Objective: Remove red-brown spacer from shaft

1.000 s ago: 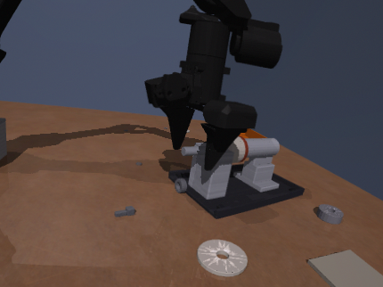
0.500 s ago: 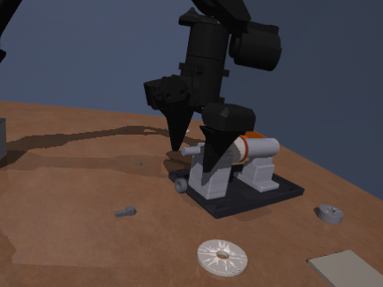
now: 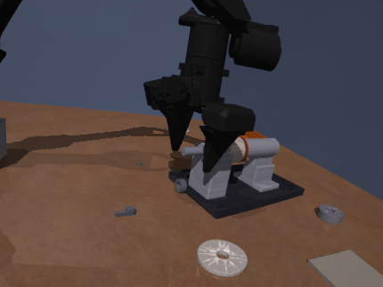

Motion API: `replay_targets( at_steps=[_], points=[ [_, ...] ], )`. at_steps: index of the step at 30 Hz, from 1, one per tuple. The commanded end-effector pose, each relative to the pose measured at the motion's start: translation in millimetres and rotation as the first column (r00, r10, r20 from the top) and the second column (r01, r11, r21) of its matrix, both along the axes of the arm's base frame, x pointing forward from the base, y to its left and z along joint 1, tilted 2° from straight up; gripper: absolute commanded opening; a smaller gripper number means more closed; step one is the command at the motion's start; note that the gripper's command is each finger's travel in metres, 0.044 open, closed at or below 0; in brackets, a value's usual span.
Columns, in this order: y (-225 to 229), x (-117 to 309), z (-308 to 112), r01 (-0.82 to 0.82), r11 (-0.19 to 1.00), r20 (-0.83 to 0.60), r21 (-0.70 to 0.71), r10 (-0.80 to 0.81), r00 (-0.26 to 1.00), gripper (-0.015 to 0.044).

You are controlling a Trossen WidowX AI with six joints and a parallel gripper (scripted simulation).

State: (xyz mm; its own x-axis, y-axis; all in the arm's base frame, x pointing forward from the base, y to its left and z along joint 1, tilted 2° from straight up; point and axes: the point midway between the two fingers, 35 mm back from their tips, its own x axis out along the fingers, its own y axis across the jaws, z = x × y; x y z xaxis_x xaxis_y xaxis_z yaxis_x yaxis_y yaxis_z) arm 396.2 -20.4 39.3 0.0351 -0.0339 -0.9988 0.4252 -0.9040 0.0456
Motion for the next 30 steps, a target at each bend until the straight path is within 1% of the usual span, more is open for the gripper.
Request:
replay_targets(
  at_steps=[1, 18, 29, 30],
  points=[
    [-0.7, -0.2, -0.8, 0.000, 1.000, -0.001, -0.004, 0.000, 1.000, 0.0440],
    [-1.4, 0.3, -18.6, 0.000, 1.000, -0.001, -0.004, 0.000, 1.000, 0.0440],
    [-1.4, 0.3, -18.8, 0.000, 1.000, -0.001, -0.004, 0.000, 1.000, 0.0440],
    [-0.8, 1.0, -17.6, 0.002, 1.000, 0.001, 0.000, -0.002, 1.000, 0.0414]
  ],
)
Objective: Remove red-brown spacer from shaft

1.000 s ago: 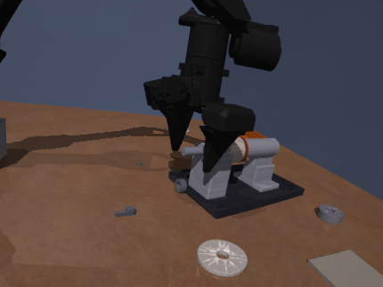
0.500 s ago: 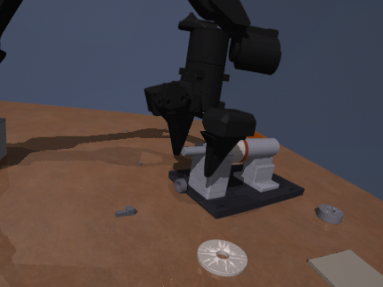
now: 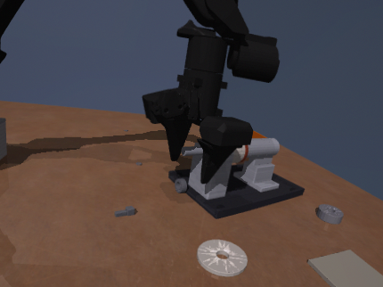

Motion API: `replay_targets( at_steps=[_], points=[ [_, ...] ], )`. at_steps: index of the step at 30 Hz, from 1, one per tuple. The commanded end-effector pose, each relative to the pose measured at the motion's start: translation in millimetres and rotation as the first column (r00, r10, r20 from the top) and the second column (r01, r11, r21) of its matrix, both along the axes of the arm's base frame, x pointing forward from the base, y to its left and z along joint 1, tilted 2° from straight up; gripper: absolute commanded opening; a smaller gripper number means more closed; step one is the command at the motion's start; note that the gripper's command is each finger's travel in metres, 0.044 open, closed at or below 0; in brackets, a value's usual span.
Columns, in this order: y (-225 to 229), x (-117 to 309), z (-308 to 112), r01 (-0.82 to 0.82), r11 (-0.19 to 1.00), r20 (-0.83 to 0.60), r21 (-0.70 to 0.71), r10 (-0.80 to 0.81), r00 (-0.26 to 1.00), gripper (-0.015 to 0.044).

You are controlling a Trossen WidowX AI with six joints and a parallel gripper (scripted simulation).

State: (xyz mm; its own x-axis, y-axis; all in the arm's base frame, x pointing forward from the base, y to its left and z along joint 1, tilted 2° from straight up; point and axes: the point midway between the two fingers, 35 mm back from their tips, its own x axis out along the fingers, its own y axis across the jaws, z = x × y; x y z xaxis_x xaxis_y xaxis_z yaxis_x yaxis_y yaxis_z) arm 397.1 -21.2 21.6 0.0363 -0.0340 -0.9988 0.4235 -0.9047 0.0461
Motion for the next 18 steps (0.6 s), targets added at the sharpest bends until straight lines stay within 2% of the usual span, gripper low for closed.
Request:
replay_targets(
  at_steps=[1, 15, 18],
  points=[
    [0.0, 0.1, 0.1, 0.000, 1.000, 0.000, 0.000, 0.000, 1.000, 0.0387],
    [0.0, 0.1, 0.1, 0.000, 1.000, 0.000, 0.000, 0.000, 1.000, 0.0020],
    [0.0, 0.1, 0.1, 0.000, 1.000, 0.000, 0.000, 0.000, 1.000, 0.0000]
  ],
)
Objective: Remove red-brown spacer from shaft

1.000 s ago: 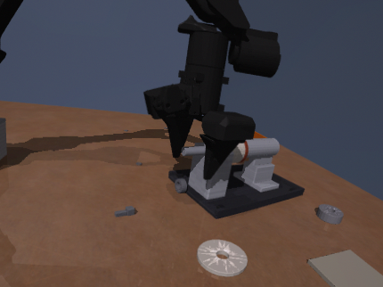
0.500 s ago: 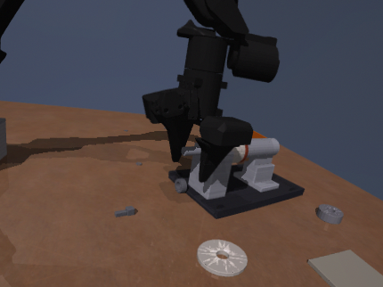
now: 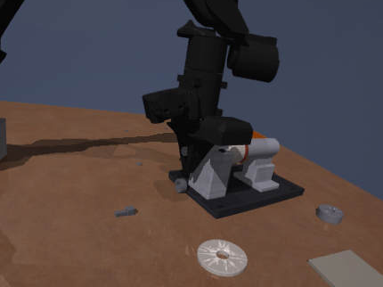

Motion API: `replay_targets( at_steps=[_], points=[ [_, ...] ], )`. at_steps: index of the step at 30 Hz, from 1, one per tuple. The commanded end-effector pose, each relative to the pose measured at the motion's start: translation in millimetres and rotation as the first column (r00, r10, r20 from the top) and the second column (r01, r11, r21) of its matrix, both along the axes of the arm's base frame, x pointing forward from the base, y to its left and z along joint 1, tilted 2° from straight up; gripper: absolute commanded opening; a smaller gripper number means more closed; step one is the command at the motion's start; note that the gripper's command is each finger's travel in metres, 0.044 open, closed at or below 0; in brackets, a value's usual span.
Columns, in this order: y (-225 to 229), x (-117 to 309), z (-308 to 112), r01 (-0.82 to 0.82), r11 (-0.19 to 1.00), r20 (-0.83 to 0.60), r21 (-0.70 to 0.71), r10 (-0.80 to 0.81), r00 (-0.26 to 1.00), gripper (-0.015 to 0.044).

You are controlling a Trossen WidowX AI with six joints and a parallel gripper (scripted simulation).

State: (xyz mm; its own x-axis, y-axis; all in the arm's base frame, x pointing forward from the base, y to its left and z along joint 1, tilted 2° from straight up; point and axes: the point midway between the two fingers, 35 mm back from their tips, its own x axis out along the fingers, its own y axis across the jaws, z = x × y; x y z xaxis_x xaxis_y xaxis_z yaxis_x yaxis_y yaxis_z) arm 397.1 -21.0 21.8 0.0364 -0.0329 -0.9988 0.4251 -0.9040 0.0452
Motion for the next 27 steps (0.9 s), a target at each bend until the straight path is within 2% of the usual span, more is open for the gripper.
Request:
replay_targets(
  at_steps=[1, 27],
  points=[
    [-0.2, 0.1, 0.0, 0.002, 1.000, 0.000, -0.001, -0.002, 1.000, 0.0000],
    [-6.3, -12.7, -0.6, 0.000, 1.000, -0.004, -0.005, 0.000, 1.000, 0.0000]
  ],
)
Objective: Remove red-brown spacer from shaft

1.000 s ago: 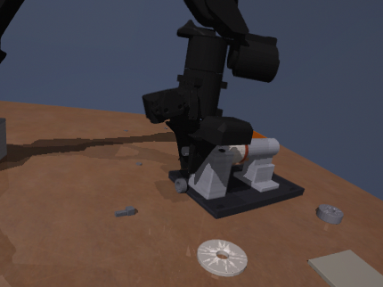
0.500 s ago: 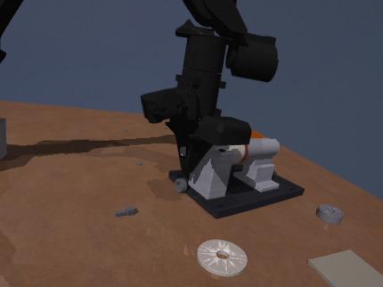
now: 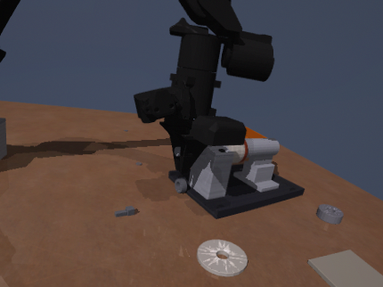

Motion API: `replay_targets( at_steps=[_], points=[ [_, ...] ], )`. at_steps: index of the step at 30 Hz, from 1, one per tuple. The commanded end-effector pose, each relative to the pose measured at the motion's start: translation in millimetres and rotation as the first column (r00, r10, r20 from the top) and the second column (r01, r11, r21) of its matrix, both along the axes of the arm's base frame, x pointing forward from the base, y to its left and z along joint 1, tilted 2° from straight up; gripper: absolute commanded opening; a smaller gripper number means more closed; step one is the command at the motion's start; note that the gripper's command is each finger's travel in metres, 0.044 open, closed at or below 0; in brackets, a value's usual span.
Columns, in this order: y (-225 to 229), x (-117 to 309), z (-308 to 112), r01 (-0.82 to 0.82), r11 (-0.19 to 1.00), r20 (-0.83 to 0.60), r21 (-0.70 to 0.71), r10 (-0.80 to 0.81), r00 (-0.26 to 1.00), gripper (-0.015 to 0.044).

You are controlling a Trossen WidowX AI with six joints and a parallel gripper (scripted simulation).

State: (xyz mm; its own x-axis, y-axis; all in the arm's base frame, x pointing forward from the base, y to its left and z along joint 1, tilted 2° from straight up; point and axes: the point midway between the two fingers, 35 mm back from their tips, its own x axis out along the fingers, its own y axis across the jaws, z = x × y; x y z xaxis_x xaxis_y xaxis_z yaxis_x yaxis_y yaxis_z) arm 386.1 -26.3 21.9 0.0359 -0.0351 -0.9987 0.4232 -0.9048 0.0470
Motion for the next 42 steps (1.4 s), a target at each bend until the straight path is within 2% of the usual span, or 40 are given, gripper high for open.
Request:
replay_targets(
  at_steps=[1, 42],
  points=[
    [-0.8, -1.3, -0.7, -0.002, 1.000, -0.003, -0.003, 0.002, 1.000, 0.0000],
    [-2.7, -5.5, -0.8, -0.002, 1.000, -0.004, -0.003, 0.002, 1.000, 0.0000]
  ],
)
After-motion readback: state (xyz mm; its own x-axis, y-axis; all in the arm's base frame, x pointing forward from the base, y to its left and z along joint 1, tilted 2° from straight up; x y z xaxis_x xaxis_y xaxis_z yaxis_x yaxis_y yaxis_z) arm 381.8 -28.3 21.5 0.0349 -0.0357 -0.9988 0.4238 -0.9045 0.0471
